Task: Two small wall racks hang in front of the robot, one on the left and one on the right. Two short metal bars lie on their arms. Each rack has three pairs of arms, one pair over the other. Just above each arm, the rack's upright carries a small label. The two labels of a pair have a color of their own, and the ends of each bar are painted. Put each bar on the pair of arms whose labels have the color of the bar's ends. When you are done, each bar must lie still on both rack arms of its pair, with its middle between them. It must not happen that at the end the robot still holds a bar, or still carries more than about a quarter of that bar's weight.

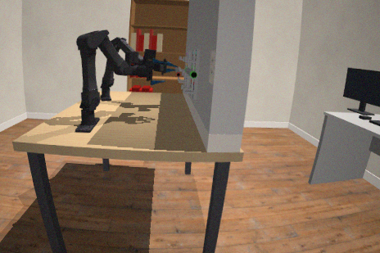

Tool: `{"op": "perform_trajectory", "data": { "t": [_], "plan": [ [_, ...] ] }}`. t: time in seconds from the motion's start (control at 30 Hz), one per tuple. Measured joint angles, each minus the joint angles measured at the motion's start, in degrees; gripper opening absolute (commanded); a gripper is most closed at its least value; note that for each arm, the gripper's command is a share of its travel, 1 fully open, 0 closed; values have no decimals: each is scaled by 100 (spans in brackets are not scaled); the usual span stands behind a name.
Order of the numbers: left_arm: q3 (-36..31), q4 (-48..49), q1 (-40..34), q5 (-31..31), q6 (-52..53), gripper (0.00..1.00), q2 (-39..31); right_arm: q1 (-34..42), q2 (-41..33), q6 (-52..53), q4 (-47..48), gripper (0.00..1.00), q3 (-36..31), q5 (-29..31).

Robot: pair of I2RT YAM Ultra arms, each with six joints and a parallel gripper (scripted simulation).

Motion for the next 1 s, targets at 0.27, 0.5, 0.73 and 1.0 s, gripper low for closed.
{"op": "perform_trajectory", "data": {
  "t": [0.27,0.5,0.73,1.0],
  "plan": [
    [0,-63,0,0,0,0,-22,20,17,0,2,100,92,37],
    [0,-92,0,0,0,0,-87,39,46,0,2,100,164,55],
    [0,-122,0,0,0,0,-87,42,63,0,2,100,168,66],
    [0,-146,0,0,0,0,-87,42,90,0,2,100,168,72]
  ]
}}
